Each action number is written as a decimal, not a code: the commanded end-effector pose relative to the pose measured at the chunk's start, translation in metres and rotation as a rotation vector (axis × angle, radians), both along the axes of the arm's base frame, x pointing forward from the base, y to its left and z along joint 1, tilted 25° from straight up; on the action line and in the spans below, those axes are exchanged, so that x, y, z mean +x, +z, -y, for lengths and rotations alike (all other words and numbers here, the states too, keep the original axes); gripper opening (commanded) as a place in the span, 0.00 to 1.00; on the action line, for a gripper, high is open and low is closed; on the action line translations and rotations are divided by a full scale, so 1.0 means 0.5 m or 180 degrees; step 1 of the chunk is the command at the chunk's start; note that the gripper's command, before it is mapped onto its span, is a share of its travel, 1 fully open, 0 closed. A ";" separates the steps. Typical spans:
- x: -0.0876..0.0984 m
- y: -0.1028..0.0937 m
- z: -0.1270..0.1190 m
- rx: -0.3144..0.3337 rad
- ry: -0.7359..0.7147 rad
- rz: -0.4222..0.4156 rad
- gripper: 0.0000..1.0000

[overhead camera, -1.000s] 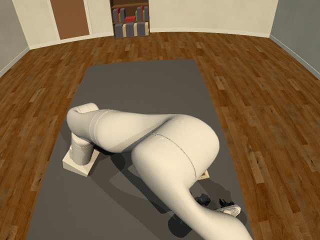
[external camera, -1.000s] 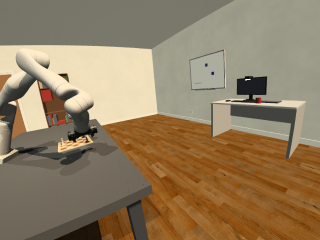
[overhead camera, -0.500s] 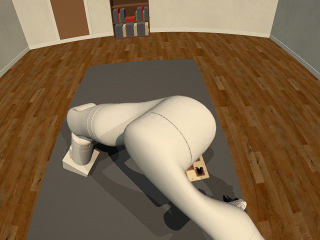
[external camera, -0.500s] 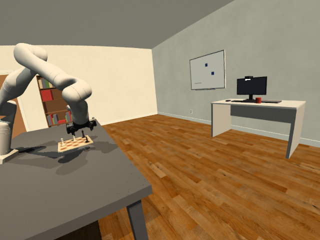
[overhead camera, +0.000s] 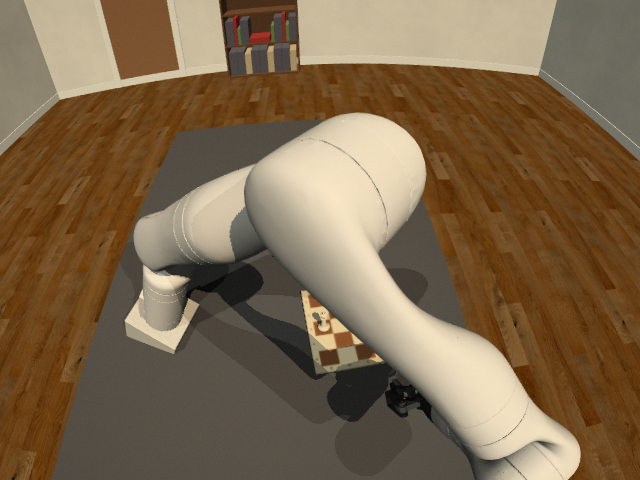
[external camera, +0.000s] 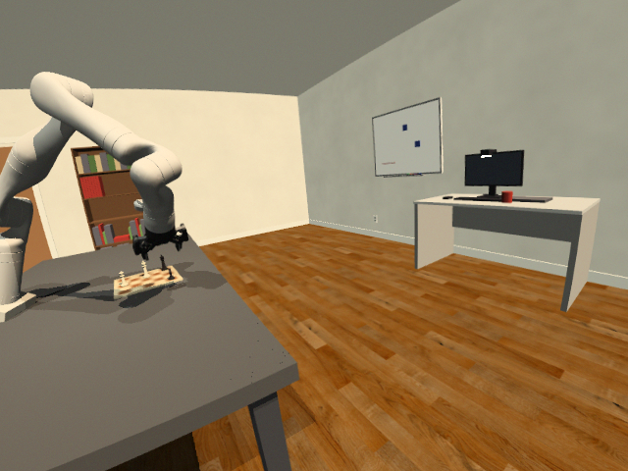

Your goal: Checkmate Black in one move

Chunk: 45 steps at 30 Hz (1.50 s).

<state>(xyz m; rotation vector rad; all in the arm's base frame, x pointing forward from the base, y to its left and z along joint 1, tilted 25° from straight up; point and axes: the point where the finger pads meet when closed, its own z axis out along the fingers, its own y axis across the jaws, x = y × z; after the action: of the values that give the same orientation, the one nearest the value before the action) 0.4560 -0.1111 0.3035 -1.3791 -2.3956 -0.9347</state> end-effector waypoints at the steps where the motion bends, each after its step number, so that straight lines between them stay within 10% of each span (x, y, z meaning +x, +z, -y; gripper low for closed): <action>1: -0.022 0.038 -0.072 -0.0210 0.0114 0.0116 1.00; 9: -0.075 0.039 -0.179 -0.0652 0.0282 0.0289 1.00; 24: -0.301 -0.064 -0.349 -0.2226 0.0932 0.1098 1.00; 45: -0.365 -0.107 -0.343 -0.2721 0.1149 0.1409 1.00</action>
<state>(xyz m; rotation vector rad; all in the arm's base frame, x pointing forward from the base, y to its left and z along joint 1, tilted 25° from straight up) 0.2731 0.0605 0.2491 -0.9011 -3.4492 -0.0877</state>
